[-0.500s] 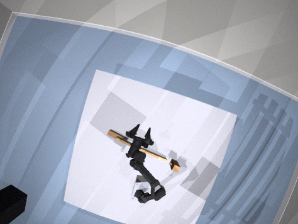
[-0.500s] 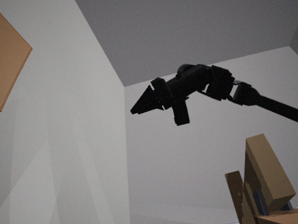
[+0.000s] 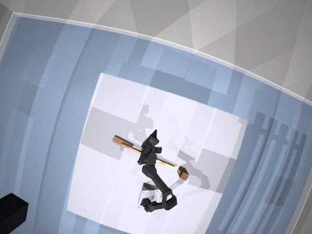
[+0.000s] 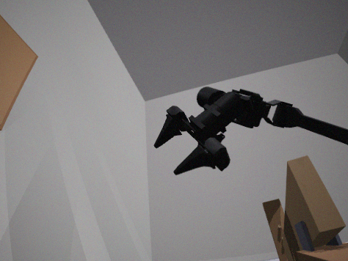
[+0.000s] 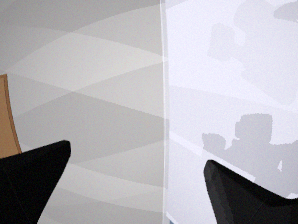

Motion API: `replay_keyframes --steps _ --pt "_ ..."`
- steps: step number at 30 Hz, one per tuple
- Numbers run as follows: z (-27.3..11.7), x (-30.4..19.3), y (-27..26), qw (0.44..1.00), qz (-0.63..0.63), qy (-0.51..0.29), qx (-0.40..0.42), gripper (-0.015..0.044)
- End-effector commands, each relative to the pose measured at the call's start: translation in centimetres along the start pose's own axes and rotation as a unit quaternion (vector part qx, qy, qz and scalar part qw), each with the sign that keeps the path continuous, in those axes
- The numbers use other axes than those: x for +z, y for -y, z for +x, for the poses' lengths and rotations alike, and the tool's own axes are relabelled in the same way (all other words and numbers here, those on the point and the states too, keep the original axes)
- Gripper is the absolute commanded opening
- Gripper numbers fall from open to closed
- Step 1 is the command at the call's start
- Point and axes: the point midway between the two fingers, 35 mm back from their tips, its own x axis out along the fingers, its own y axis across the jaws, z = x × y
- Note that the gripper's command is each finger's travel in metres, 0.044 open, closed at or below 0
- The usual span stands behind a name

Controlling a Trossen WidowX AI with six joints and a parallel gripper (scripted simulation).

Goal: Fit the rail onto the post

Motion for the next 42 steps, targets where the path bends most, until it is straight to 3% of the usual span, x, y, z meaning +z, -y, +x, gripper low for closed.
replay_keyframes --steps 1,11,22,39,42 --pt "0.2 4.8 6.2 0.866 -0.476 -0.072 -0.136 0.0440" --pt "-0.9 7.8 9.8 0.691 -0.680 -0.161 -0.184 0.0440" --pt "-3.3 11.6 13.5 0.441 -0.828 -0.287 -0.193 0.0440" --pt "-9.0 18.2 18.0 0.004 -0.864 -0.495 -0.089 0.0440" --pt "-9.5 18.9 18.2 -0.031 -0.857 -0.510 -0.073 0.0440"
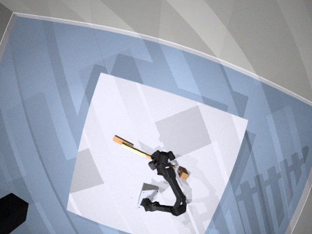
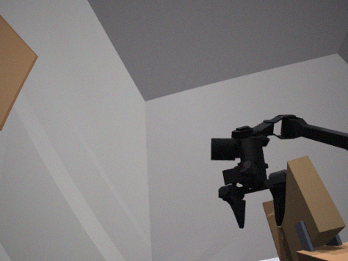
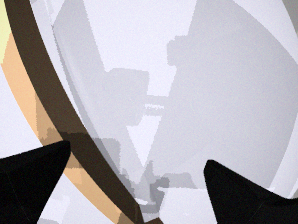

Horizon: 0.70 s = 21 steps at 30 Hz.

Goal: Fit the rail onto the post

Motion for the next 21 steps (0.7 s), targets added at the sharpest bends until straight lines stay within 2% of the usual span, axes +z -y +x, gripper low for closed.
replay_keyframes --steps 1,21 --pt "-0.39 -5.93 -1.76 0.956 -0.274 -0.046 0.092 0.0440" --pt "0.33 -5.90 -1.90 0.956 -0.274 -0.046 0.092 0.0440"
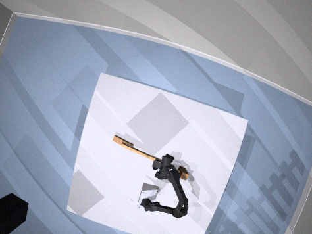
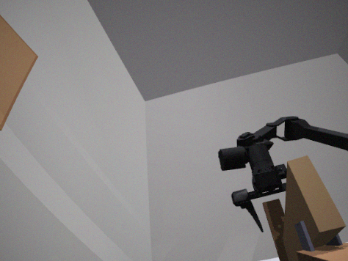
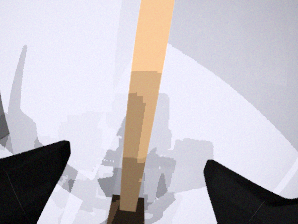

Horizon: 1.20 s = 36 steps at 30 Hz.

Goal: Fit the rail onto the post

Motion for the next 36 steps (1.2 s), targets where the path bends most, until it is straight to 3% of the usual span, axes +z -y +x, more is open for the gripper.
replay_keyframes --steps 1,36 --pt "0.7 0.1 -0.1 1.000 -0.005 0.001 0.003 0.0440" --pt "6.3 0.0 -0.2 1.000 -0.005 0.000 0.003 0.0440"
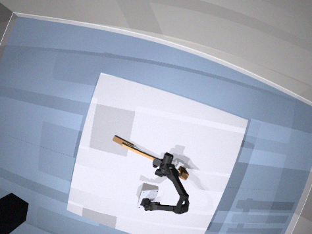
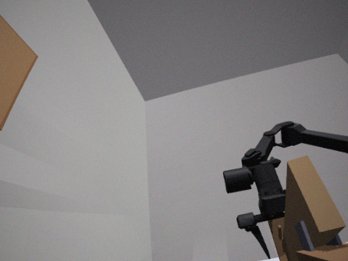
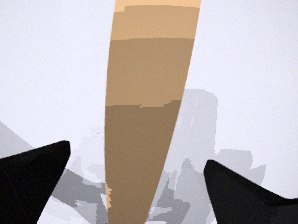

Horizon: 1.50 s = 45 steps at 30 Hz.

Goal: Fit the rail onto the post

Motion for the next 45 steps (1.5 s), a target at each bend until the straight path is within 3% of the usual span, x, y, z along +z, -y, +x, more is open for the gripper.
replay_keyframes --steps 1,5,20,27,45 --pt "0.84 -0.03 -0.31 1.000 -0.005 -0.002 0.003 0.0440" --pt "1.22 -0.05 -0.36 1.000 -0.005 -0.003 0.002 0.0440" --pt "1.22 -0.05 -0.36 1.000 -0.005 -0.003 0.002 0.0046" --pt "1.22 -0.05 -0.36 1.000 -0.005 -0.003 0.002 0.0000" --pt "0.92 0.00 -0.36 1.000 -0.005 -0.002 0.002 0.0000"
